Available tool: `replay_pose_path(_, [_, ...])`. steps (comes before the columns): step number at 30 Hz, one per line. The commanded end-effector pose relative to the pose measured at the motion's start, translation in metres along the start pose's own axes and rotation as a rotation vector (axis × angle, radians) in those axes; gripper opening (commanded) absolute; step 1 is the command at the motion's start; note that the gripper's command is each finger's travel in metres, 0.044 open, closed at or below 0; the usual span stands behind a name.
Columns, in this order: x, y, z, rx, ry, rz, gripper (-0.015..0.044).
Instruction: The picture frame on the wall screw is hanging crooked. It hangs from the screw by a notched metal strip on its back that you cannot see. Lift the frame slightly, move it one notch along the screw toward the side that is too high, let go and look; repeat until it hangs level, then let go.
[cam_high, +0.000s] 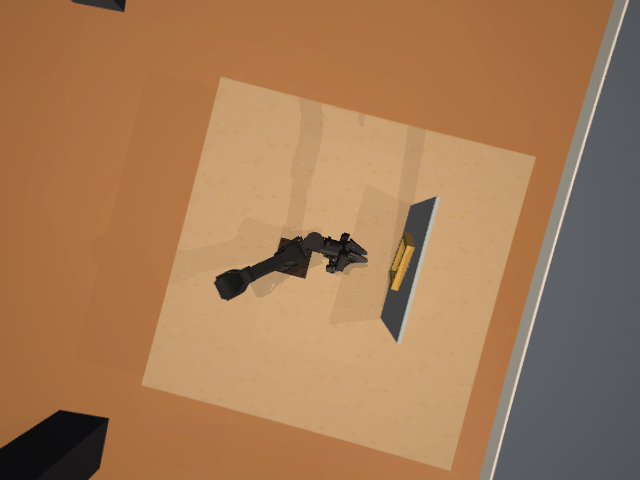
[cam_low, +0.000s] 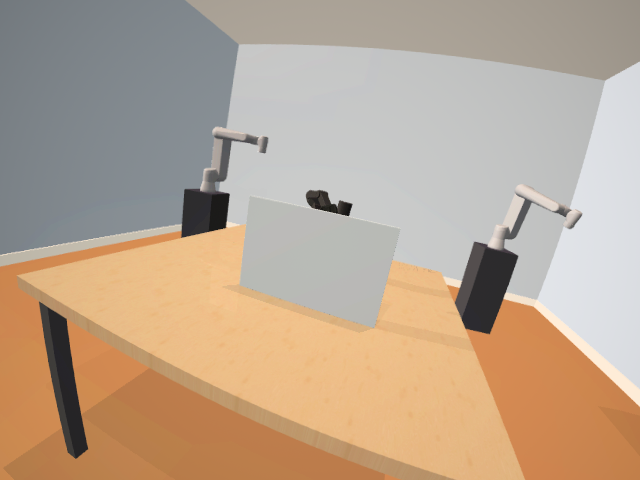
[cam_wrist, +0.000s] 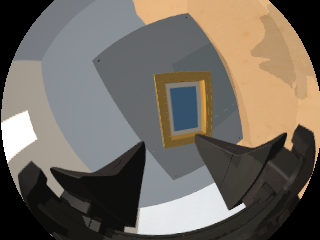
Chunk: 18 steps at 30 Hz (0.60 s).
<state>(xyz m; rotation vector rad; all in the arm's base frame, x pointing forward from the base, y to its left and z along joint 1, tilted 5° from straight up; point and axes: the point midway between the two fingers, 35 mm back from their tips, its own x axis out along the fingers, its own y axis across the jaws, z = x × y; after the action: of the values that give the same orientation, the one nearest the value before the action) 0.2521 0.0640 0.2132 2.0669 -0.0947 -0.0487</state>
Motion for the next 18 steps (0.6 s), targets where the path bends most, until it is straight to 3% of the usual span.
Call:
replay_pose_path(1, [0.011,-0.002,0.004,-0.013,0.008,0.004,0.0260])
replay_pose_path(18, [0.011,0.000,0.004,-0.013,0.008,0.004,0.0260])
